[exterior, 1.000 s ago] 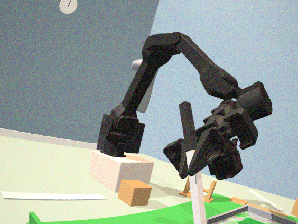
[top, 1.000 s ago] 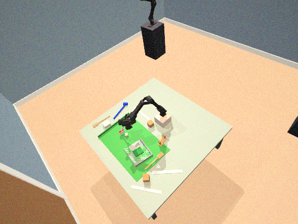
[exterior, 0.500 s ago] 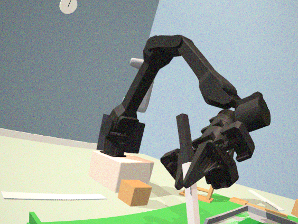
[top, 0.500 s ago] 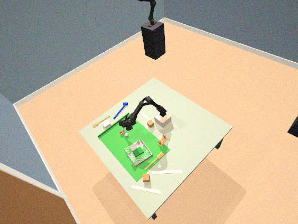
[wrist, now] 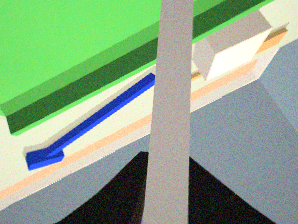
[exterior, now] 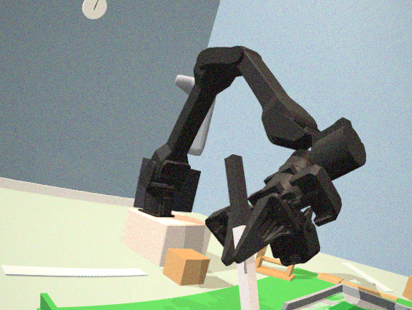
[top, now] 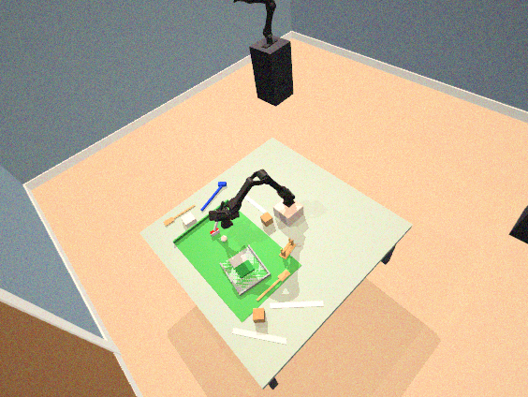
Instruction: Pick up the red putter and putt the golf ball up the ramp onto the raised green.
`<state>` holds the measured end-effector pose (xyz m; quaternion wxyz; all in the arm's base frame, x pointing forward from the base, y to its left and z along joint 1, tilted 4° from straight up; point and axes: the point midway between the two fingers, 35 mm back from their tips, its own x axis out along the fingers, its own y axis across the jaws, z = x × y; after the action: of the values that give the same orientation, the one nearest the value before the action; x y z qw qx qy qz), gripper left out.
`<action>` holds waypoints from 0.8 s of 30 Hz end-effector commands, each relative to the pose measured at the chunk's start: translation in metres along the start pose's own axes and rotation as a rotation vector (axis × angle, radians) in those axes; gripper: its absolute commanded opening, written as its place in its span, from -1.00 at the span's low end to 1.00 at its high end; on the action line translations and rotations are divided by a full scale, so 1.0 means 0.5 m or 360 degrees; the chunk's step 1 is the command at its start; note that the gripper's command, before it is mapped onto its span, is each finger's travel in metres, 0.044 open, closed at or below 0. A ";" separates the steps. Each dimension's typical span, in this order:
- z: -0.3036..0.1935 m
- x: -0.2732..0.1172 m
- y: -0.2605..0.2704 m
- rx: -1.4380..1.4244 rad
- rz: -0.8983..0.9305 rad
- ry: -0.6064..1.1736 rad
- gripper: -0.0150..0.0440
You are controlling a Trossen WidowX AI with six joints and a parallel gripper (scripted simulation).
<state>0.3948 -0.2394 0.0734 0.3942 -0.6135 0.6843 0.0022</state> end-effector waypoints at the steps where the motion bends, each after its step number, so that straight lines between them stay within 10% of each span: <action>1: 0.000 0.000 0.000 0.0000 0.0000 0.0000 -0.49; 24: 0.142 -0.238 0.000 0.0001 -0.0004 -0.0021 -0.49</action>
<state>0.4219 -0.1050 0.0712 0.3907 -0.6160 0.6838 0.0166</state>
